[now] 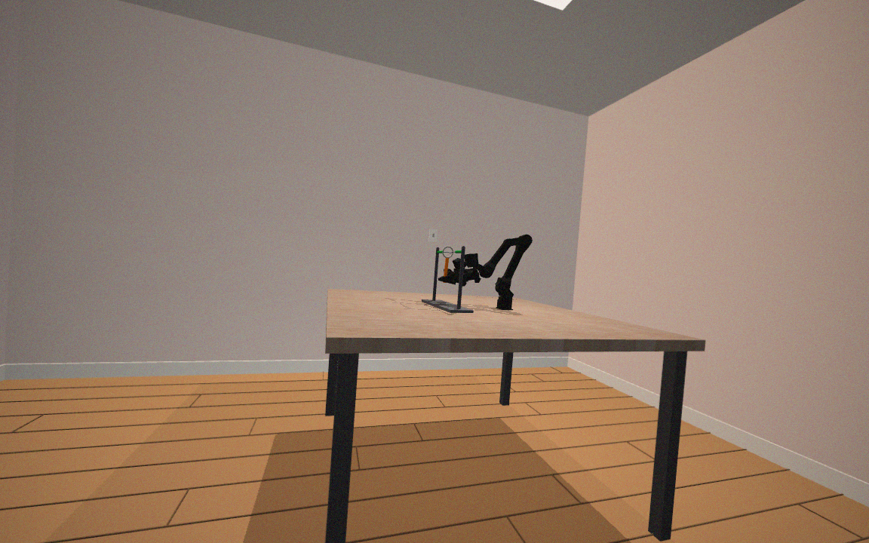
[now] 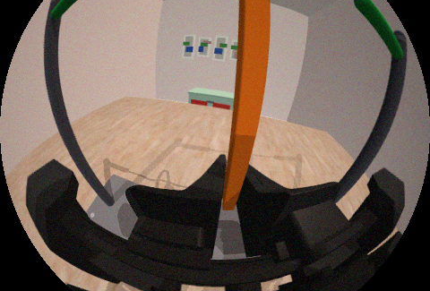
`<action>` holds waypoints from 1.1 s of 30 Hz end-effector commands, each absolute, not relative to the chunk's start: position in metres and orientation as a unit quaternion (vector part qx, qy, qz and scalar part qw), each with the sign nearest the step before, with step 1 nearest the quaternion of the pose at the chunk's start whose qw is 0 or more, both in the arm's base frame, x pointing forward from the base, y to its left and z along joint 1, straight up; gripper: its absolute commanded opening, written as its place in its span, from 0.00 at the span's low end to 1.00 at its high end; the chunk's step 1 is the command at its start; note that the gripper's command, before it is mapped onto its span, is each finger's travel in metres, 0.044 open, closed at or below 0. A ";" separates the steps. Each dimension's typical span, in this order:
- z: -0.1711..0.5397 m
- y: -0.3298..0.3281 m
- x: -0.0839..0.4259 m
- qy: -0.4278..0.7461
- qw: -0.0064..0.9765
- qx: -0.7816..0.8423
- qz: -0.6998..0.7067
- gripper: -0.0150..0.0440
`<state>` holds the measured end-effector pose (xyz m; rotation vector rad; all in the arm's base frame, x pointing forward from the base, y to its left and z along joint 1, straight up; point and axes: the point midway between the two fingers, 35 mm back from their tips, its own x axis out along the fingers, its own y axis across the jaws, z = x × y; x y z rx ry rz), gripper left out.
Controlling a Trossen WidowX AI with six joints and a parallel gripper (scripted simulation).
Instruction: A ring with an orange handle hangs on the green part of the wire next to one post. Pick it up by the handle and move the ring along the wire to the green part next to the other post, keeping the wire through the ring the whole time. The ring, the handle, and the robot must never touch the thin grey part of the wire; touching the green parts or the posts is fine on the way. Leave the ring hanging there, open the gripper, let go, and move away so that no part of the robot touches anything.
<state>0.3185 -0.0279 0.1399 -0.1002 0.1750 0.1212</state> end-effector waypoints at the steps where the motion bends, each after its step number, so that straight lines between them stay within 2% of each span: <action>1: 0.141 -0.027 0.319 0.086 0.991 -0.062 0.076 0.00; 21: 0.136 0.001 0.313 0.091 0.991 -0.022 0.091 0.00; 33: 0.138 0.022 0.300 0.135 0.988 0.030 0.066 0.00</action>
